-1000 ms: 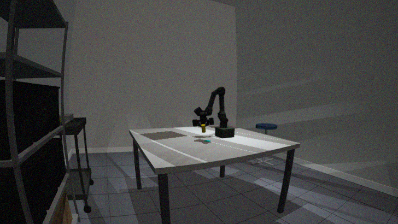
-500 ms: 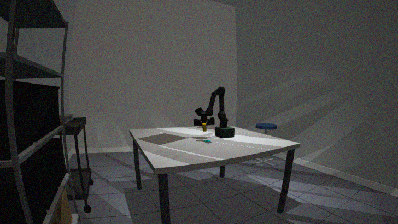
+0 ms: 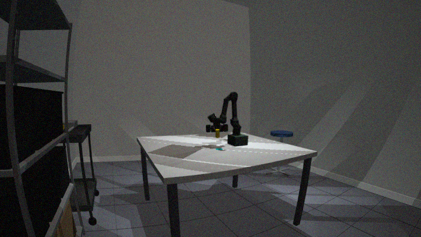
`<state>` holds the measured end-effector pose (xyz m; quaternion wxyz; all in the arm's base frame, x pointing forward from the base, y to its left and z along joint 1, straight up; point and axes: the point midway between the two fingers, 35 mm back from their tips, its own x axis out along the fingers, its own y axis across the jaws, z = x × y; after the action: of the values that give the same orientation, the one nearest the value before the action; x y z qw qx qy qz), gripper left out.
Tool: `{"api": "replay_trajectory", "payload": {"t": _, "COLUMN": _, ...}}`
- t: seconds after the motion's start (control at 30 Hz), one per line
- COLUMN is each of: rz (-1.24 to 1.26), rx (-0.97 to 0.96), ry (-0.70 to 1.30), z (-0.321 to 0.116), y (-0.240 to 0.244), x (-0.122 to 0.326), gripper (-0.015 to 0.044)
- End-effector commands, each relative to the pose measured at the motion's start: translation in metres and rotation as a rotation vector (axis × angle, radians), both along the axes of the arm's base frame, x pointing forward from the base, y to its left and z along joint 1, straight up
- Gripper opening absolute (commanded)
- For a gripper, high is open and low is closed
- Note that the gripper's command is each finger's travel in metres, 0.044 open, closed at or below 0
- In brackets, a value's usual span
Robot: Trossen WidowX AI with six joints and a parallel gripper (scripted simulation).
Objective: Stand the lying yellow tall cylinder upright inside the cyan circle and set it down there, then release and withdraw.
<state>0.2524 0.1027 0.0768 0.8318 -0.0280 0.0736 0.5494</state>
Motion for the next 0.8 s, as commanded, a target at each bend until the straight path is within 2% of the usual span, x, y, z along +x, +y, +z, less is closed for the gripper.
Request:
{"api": "replay_trajectory", "payload": {"t": 0.0, "rz": 0.007, "rx": 0.013, "ry": -0.009, "z": 0.001, "y": -0.001, "x": -0.004, "gripper": 0.0105}}
{"api": "replay_trajectory", "payload": {"t": 0.77, "rz": 0.037, "rx": 0.052, "ry": -0.073, "z": 0.007, "y": -0.005, "x": -0.022, "gripper": 0.0105}}
